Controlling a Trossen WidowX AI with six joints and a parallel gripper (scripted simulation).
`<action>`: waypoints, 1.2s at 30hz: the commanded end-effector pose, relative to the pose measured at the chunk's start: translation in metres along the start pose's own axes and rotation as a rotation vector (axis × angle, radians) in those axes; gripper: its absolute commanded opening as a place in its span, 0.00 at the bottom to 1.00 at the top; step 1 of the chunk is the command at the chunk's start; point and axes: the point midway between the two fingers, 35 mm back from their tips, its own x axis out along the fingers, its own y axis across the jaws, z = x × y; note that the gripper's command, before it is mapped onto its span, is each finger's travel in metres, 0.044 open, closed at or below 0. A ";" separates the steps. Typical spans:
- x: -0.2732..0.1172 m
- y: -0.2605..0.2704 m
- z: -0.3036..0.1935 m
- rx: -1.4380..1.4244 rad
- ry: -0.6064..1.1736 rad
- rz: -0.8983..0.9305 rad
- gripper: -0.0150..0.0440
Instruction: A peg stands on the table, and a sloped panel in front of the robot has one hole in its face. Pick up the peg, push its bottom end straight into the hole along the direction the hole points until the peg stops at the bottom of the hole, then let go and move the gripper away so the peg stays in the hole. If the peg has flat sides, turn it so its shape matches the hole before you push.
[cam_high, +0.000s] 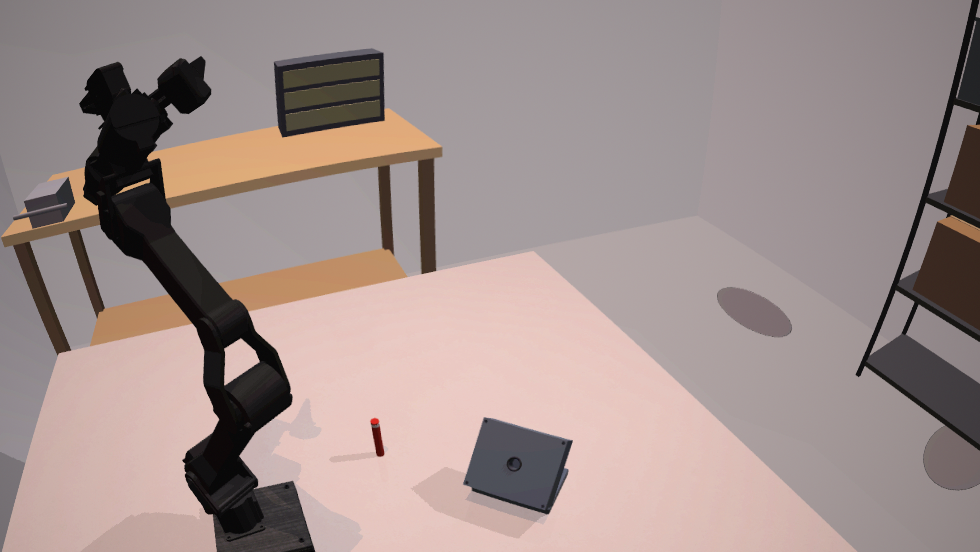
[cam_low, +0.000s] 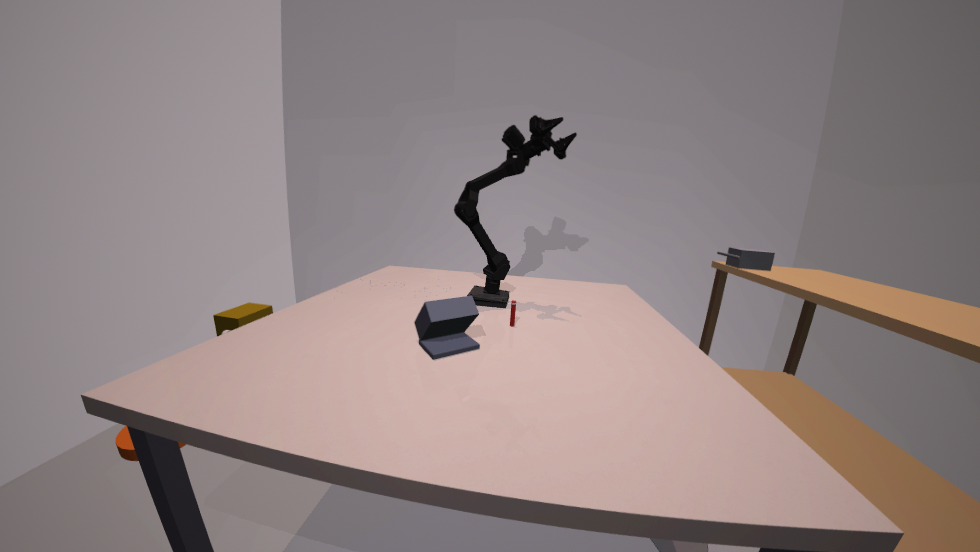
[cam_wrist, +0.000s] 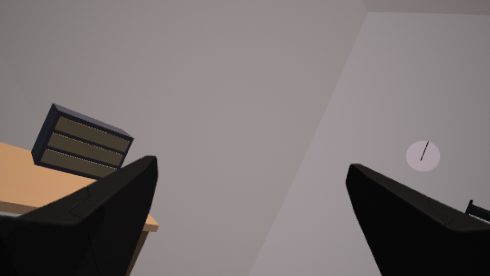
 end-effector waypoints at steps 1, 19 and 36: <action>0.000 0.000 0.000 -0.001 0.000 0.000 0.98; 0.024 0.048 -0.022 -0.119 0.028 0.026 1.00; 0.051 0.082 -0.073 -0.200 0.133 0.070 1.00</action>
